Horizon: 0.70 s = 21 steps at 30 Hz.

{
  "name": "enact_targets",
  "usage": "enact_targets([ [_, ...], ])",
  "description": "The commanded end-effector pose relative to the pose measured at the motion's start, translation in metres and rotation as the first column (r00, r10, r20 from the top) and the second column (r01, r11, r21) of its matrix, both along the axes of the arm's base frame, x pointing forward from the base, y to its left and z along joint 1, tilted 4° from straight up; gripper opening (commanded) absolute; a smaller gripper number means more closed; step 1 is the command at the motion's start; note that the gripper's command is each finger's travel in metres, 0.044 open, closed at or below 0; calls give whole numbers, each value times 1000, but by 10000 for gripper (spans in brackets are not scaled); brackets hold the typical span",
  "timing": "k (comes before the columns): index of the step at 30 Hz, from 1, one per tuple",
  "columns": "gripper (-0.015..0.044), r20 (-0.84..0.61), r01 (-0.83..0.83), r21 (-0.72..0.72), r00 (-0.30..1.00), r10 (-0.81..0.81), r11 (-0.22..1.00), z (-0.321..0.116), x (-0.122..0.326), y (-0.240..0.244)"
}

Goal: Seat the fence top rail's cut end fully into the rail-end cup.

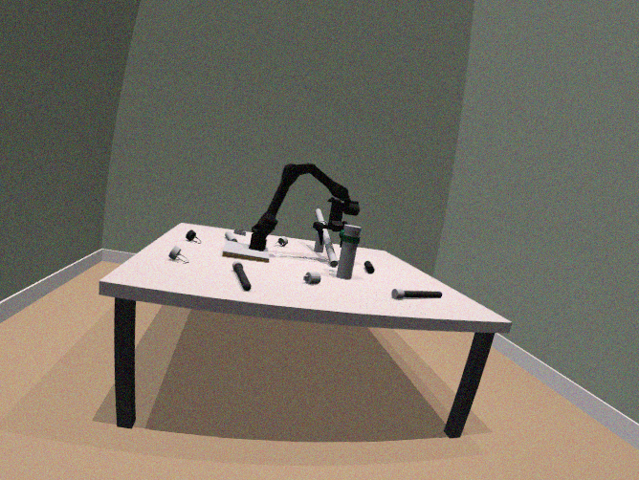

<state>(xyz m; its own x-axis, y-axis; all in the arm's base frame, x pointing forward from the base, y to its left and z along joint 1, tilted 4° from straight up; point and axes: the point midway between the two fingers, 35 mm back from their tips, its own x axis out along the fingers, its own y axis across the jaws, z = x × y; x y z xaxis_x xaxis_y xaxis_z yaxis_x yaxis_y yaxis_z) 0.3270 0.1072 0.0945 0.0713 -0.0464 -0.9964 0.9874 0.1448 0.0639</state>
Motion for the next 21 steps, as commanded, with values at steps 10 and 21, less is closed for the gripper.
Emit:
enact_targets([
  [10, 440, -6, -1, 3, 1000, 1, 1000, -24, 0, -1],
  [21, 440, -7, -1, 3, 1000, 1, 1000, -38, 0, -2],
])
